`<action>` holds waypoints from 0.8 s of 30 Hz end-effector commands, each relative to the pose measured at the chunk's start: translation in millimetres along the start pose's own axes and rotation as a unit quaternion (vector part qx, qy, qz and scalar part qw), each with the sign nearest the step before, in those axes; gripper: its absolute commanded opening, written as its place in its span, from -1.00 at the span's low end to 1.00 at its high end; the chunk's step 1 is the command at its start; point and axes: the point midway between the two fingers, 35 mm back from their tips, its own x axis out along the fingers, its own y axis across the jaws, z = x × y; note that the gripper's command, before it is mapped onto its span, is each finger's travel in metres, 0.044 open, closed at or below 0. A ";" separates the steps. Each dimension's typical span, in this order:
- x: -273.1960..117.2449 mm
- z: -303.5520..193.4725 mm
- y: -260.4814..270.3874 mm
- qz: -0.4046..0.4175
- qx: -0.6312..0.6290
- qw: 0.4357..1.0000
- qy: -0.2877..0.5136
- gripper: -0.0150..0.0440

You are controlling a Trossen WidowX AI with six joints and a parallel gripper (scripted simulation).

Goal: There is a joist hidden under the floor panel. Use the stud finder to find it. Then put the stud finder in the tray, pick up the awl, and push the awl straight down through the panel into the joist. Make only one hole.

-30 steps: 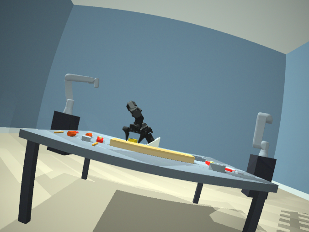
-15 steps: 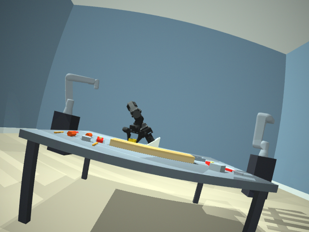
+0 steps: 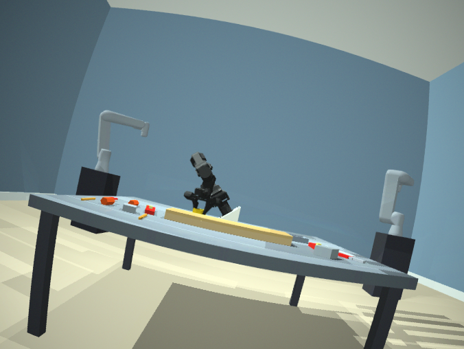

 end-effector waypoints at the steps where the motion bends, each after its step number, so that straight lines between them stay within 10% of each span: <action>1: 0.1 -0.1 -0.1 0.000 -0.001 1.000 -0.001 0.06; 7: -11.7 4.9 2.5 0.005 0.000 1.000 0.003 -0.48; 24: -78.8 23.8 3.9 0.006 -0.001 1.000 0.006 -0.49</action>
